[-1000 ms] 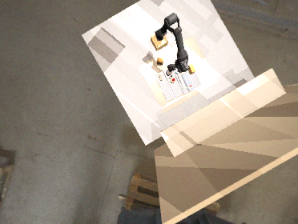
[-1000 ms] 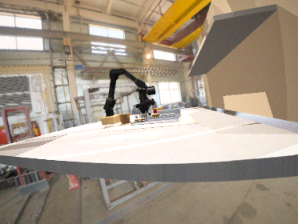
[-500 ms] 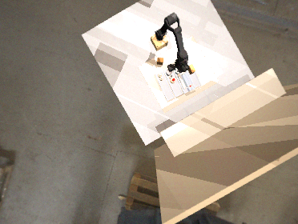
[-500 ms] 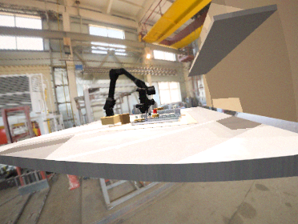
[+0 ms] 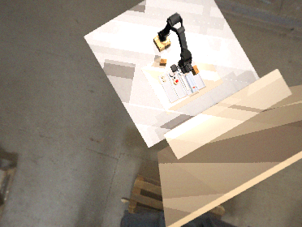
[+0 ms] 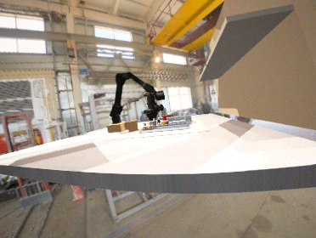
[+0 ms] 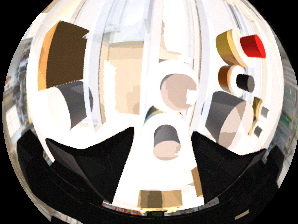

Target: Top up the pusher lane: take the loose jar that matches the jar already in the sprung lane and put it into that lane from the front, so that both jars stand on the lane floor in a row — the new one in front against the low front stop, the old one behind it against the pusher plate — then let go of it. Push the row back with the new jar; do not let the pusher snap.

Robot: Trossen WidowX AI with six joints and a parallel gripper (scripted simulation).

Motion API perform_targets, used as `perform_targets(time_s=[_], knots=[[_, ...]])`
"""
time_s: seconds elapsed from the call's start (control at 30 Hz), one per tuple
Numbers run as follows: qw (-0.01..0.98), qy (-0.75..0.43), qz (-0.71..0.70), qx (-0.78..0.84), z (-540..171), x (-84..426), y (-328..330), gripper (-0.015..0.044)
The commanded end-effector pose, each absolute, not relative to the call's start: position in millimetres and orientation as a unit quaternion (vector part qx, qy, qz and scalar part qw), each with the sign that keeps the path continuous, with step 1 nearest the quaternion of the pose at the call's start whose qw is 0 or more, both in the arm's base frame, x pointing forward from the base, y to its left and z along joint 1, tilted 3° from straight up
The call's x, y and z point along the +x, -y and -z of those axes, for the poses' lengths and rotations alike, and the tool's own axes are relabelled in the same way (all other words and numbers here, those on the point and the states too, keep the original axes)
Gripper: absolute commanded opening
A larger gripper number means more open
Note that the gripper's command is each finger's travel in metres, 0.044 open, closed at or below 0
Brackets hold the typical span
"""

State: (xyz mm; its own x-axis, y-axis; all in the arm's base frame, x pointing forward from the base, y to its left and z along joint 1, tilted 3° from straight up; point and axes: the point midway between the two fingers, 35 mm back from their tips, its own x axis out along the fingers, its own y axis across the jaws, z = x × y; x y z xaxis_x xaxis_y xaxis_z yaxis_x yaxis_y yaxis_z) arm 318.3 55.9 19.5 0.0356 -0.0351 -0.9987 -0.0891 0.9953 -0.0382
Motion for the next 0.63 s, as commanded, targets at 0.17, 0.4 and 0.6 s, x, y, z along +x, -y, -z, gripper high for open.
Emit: perform_targets(time_s=[0.17, 0.4, 0.6], knots=[[0.725, -0.687, -0.019, -0.044, -32, 321, -57, 0.0296], [0.725, -0.687, -0.019, -0.044, -33, 309, -56, 0.0296], [0.724, -0.688, -0.019, -0.044, -33, 288, -55, 0.0296]])
